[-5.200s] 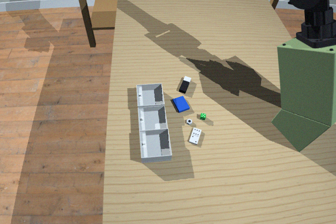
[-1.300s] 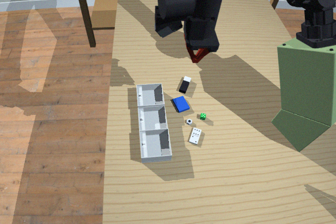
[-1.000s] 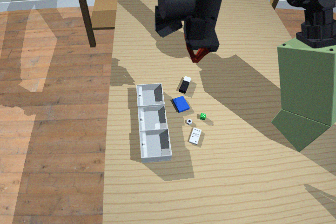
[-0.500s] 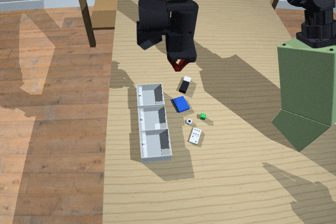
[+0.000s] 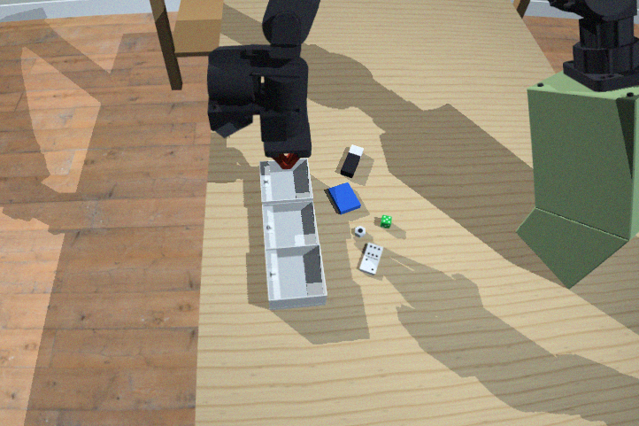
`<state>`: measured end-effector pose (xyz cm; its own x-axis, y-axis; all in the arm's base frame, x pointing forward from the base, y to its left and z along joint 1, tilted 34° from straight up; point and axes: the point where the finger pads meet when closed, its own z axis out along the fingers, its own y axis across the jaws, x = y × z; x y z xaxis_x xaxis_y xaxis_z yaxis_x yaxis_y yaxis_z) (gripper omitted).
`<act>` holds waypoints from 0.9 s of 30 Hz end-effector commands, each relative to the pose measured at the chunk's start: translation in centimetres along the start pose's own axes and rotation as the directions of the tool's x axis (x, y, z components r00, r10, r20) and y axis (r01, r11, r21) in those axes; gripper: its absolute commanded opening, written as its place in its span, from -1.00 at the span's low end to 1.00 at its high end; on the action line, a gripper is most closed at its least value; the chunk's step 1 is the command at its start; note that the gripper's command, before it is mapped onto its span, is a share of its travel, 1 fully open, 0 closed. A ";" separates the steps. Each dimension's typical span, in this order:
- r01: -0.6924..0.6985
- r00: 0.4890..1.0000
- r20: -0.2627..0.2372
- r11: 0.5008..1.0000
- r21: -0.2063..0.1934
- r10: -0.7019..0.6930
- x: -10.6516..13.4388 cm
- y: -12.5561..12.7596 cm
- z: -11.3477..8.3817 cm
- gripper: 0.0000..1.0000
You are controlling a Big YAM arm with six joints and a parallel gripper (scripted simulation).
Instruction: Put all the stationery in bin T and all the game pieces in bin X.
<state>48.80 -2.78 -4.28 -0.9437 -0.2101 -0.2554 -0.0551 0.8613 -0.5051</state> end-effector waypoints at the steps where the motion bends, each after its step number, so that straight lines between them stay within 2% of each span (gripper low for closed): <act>1: 0.047 0.998 0.044 0.999 -0.006 -0.047 -2.0 1.2 -0.4 -0.84; 3: 0.046 0.998 0.045 0.999 -0.005 -0.046 -1.4 0.7 -1.3 -0.84; 6: 0.028 0.998 0.049 1.000 0.000 -0.028 -2.2 -0.1 -1.3 -0.84; 8: 0.026 0.999 0.044 1.000 0.001 -0.026 -2.1 -0.3 -1.2 -0.84; 9: 0.025 0.999 0.029 1.000 -0.002 -0.025 -1.4 0.2 -0.5 -0.84; 13: 0.020 0.999 0.044 1.000 0.001 -0.020 -2.2 -0.4 -1.2 -0.84; 14: 0.020 0.999 0.026 1.000 0.002 -0.020 -1.7 -0.2 0.6 -0.84; 17: 0.020 0.999 0.026 1.000 0.001 -0.020 -1.7 -0.2 0.9 -0.84; 18: 0.027 1.000 0.014 1.000 0.000 -0.027 -0.9 -0.1 1.3 -0.84; 21: 0.021 0.999 0.025 1.000 0.001 -0.021 -1.6 -0.2 2.0 -0.84; 27: 0.023 1.000 0.021 1.000 0.001 -0.023 -1.3 -0.2 3.7 -0.84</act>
<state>50.12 -3.92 -6.60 -0.9409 -0.2325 -0.2461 -0.0785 0.8569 -0.5094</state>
